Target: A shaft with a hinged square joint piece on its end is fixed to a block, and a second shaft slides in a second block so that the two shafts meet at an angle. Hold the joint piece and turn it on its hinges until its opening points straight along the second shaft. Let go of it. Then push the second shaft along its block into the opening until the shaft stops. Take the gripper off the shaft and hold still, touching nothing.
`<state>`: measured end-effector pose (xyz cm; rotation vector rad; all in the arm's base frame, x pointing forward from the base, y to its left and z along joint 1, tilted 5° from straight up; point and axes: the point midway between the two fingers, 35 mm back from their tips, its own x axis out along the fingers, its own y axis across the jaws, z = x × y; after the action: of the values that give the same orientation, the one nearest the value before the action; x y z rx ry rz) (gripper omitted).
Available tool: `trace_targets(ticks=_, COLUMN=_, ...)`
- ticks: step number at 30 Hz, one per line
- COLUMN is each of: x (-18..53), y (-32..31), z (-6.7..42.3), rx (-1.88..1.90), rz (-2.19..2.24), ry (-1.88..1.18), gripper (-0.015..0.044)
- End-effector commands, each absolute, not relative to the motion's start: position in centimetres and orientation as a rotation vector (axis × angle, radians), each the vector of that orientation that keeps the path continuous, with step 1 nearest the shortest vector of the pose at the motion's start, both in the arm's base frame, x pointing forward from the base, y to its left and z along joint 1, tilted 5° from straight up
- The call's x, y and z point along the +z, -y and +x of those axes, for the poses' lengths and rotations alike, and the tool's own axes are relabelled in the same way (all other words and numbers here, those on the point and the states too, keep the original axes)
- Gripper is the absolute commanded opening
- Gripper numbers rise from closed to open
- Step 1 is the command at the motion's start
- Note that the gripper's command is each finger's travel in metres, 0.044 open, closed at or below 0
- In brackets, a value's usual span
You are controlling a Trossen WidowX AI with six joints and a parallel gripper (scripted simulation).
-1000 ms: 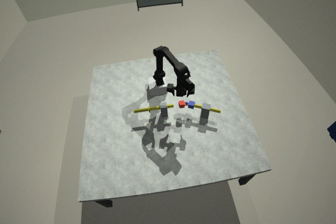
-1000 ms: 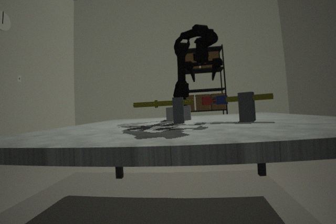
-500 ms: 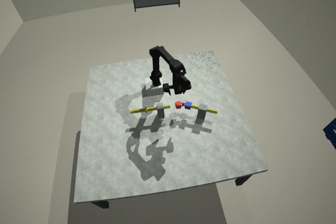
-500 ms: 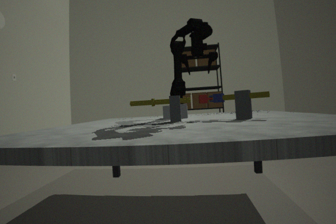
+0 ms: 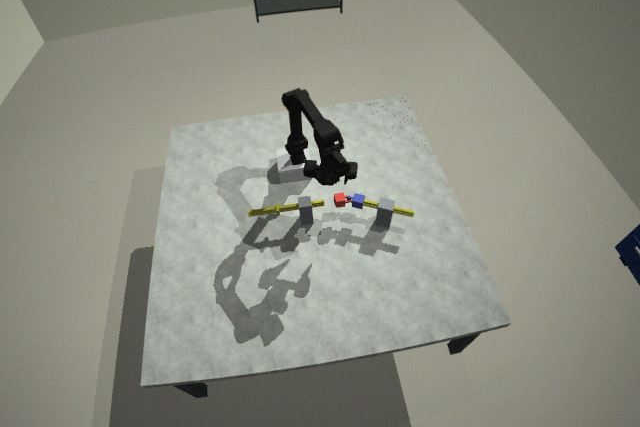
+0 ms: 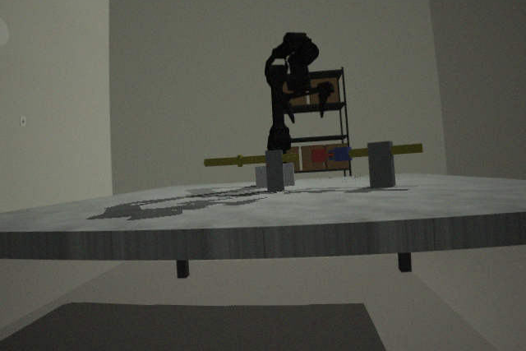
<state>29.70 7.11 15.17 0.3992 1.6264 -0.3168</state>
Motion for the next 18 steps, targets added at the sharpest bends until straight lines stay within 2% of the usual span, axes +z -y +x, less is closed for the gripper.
trace_targets(ticks=1, x=14.7, y=-6.3, z=29.6, rx=-0.388, rz=0.526, ry=-1.625, gripper=0.044)
trace_targets(ticks=18, x=12.6, y=-3.0, z=29.3, rx=-0.719, rz=1.088, ry=-1.589, gripper=0.044)
